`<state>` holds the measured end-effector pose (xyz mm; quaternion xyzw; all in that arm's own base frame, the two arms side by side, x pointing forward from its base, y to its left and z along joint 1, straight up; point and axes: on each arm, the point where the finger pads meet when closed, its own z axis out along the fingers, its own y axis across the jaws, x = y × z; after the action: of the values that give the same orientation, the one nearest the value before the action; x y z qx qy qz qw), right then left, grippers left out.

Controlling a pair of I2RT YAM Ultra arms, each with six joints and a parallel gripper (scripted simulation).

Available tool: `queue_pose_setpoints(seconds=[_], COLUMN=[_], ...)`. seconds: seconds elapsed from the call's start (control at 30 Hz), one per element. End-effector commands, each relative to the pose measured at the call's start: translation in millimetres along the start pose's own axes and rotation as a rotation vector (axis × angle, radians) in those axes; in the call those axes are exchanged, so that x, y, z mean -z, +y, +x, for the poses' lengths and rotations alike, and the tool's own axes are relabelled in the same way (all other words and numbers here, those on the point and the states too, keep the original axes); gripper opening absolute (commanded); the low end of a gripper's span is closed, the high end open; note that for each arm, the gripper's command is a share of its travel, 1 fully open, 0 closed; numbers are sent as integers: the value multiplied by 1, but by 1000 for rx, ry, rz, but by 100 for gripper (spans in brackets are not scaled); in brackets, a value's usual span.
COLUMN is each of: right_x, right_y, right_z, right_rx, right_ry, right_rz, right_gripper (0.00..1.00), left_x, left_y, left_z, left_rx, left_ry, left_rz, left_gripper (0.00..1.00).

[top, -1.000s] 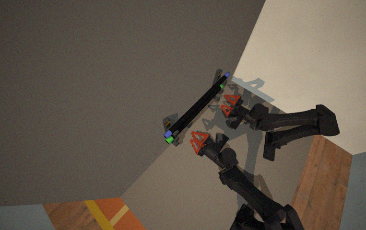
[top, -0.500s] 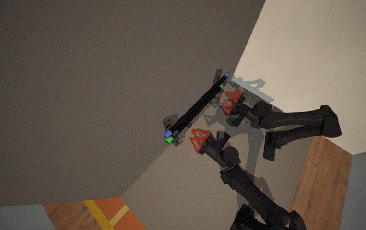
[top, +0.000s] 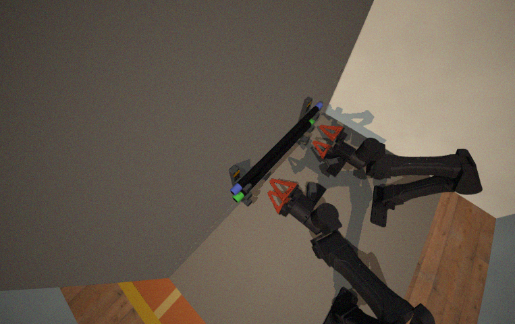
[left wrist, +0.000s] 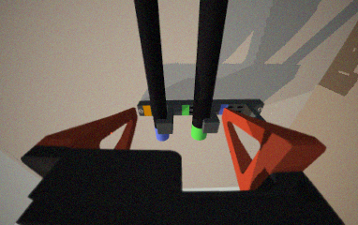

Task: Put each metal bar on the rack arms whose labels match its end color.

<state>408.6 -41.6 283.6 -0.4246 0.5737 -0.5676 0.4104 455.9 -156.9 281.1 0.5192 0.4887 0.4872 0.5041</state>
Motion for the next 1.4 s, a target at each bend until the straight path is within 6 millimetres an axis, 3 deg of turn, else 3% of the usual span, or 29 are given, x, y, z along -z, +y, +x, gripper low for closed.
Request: queue_pose_setpoints(seconds=[0.0,0.57,1.37], right_x=[1,1,1], right_y=[-21,-46,-46], right_z=[5,5,5], right_rx=[-11,-11,-11], right_ry=[8,8,8], right_rz=[19,19,19], right_gripper=[100,100,100], left_x=[1,2,2], left_y=[23,48,48], left_z=[3,4,4], left_rx=[13,13,13], left_ry=[-1,-1,-1], left_rz=[-17,-17,-17], left_gripper=[100,100,100])
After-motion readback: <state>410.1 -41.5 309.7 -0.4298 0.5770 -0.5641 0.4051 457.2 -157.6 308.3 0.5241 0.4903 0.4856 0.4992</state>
